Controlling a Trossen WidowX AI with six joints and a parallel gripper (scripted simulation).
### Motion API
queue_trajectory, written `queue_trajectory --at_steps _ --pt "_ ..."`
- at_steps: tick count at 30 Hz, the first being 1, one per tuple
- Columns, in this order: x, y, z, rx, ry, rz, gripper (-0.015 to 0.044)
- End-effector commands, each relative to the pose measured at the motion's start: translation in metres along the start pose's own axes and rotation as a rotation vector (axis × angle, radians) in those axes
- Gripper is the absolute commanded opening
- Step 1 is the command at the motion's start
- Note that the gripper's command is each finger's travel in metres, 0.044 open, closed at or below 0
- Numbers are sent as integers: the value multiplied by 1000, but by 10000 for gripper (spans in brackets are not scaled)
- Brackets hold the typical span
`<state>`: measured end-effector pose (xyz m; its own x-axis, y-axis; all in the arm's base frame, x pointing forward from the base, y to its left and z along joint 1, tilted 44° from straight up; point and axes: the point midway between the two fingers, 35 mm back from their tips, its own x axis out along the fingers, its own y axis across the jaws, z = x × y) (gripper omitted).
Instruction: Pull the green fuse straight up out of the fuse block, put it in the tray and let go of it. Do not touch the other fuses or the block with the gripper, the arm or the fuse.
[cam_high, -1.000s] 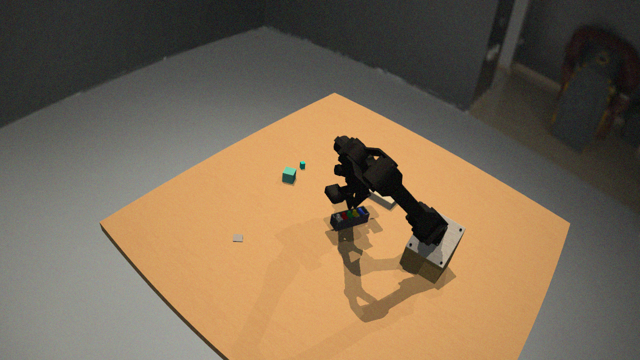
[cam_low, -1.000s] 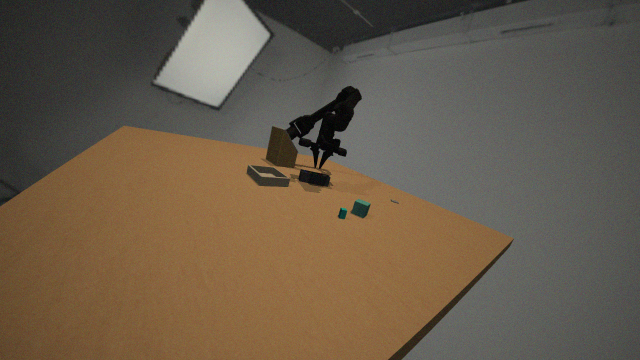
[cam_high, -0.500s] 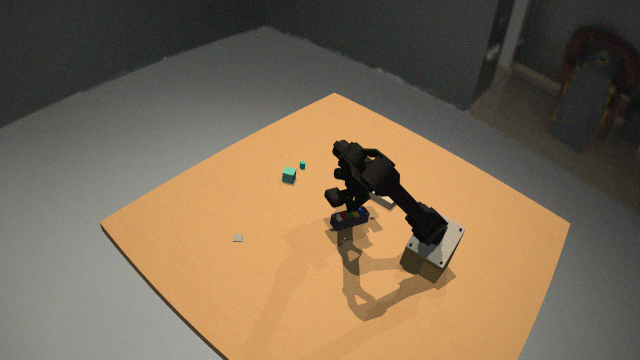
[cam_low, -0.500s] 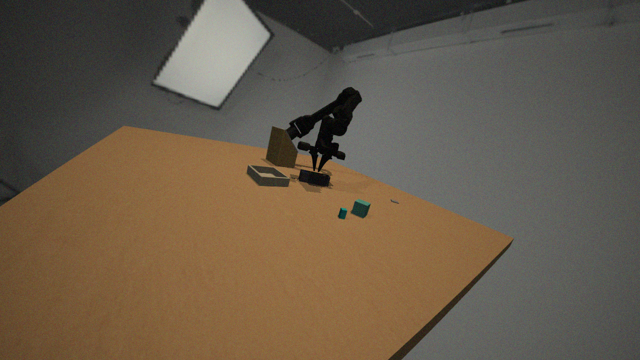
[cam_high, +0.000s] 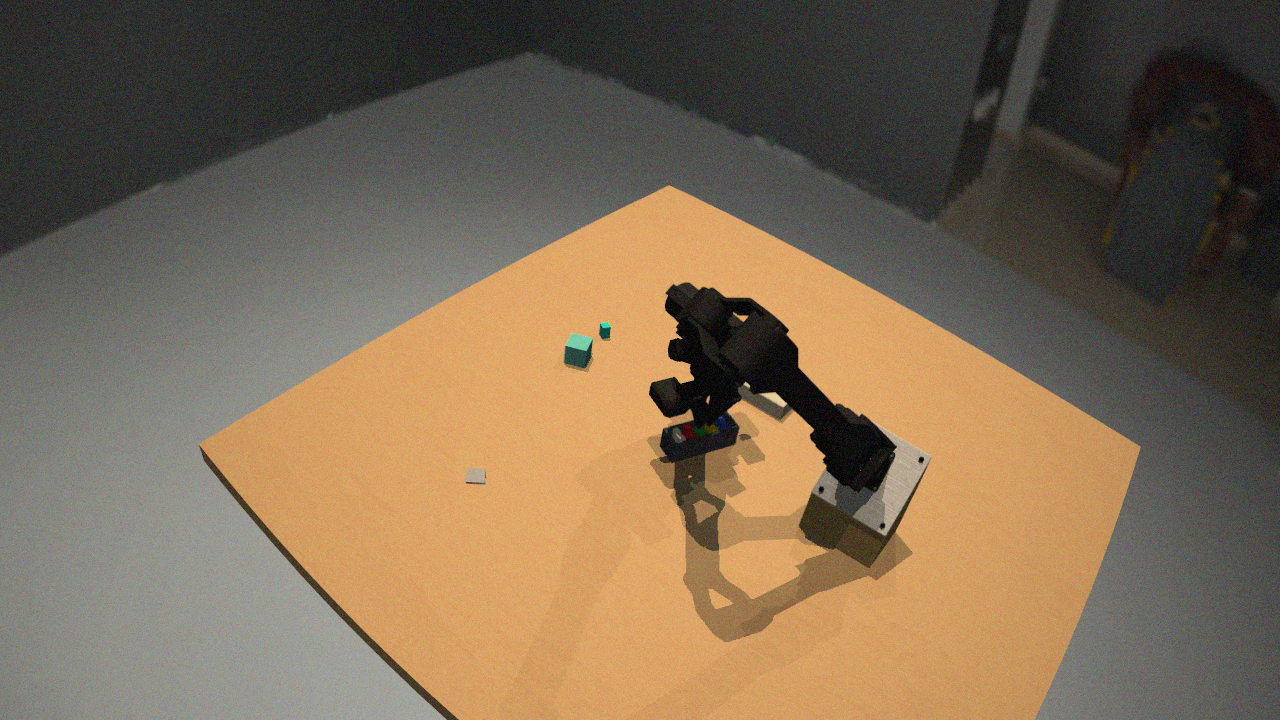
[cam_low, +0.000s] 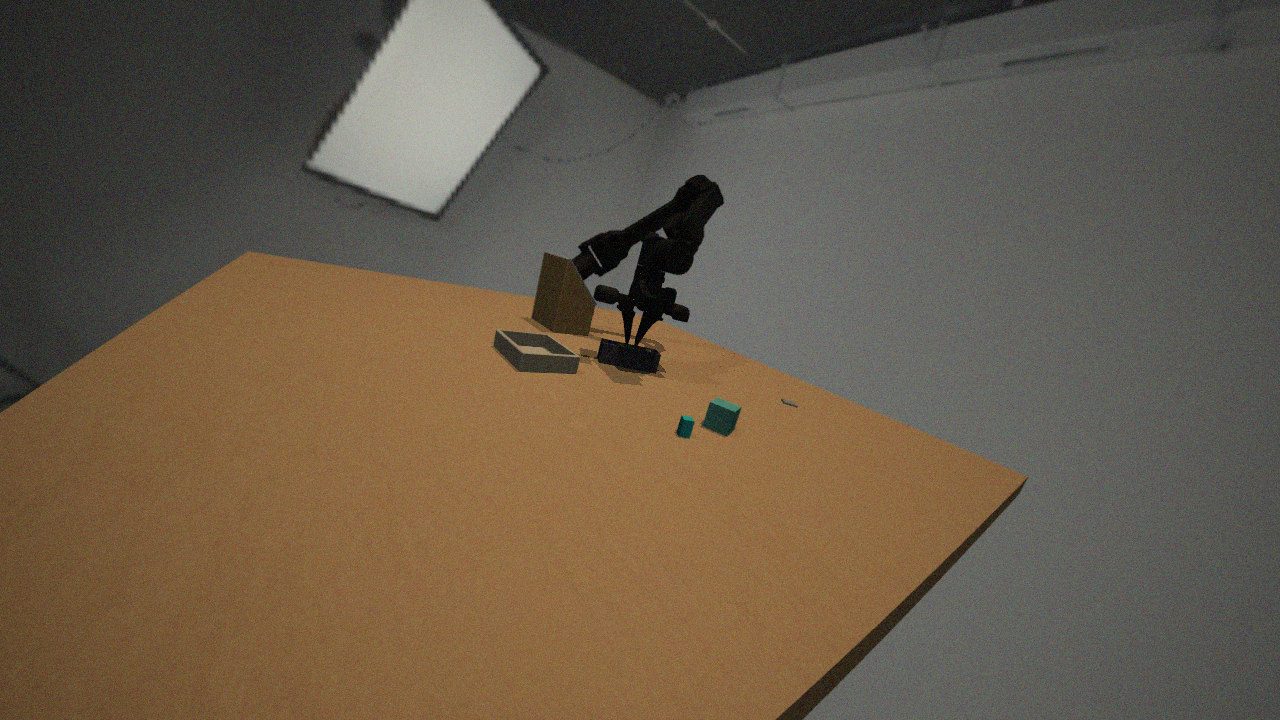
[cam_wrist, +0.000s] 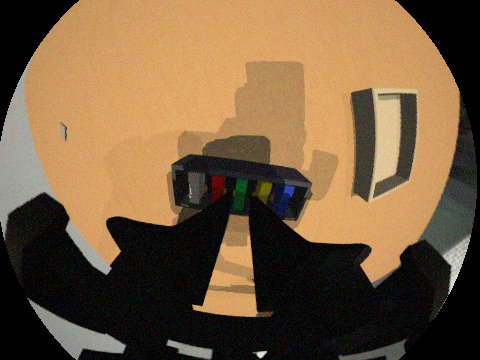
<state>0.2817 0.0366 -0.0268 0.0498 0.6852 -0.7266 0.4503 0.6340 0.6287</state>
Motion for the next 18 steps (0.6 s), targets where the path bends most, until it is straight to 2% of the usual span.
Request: queue_trajectory --at_steps 1,15,18 --pt "1 1 0 3 1 6 74" --pt "10 1 0 3 1 6 74" --pt "9 0 0 0 0 0 54"
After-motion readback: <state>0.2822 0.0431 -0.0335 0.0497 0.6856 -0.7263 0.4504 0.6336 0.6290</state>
